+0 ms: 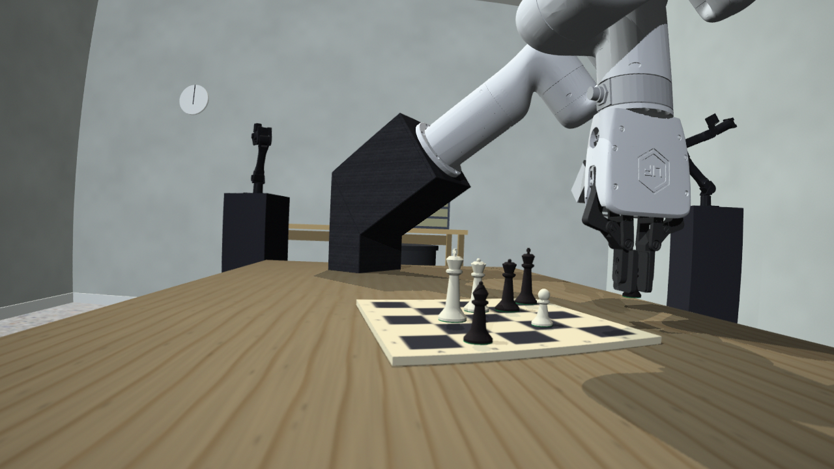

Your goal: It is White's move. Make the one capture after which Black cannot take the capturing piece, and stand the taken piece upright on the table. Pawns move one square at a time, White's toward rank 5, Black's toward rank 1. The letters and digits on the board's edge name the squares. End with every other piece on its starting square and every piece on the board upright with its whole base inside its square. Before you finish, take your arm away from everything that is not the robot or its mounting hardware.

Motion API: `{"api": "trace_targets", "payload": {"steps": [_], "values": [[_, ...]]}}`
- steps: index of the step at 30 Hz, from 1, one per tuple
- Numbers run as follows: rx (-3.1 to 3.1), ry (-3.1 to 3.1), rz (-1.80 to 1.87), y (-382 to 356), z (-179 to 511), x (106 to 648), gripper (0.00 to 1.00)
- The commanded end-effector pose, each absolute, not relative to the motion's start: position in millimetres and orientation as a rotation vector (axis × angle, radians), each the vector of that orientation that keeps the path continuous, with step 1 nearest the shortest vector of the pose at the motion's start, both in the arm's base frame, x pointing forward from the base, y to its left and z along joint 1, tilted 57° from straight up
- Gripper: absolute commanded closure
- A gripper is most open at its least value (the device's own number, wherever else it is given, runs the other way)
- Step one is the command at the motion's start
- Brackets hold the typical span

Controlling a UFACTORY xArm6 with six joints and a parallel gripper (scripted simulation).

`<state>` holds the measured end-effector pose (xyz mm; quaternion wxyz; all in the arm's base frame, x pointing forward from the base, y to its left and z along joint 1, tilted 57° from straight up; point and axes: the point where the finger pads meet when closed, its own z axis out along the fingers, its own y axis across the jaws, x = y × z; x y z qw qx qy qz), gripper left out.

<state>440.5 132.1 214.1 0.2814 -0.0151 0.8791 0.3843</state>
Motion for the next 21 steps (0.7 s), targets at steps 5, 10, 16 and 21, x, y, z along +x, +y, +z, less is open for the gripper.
{"api": "trace_targets", "payload": {"steps": [5,10,16,21], "values": [[-0.04,2.35,1.03,146.0,204.0,452.4,1.0],[-0.04,2.35,1.03,148.1,202.3,454.0,1.0],[-0.04,2.35,1.03,148.1,202.3,454.0,1.0],[-0.04,2.35,1.03,148.1,202.3,454.0,1.0]]}}
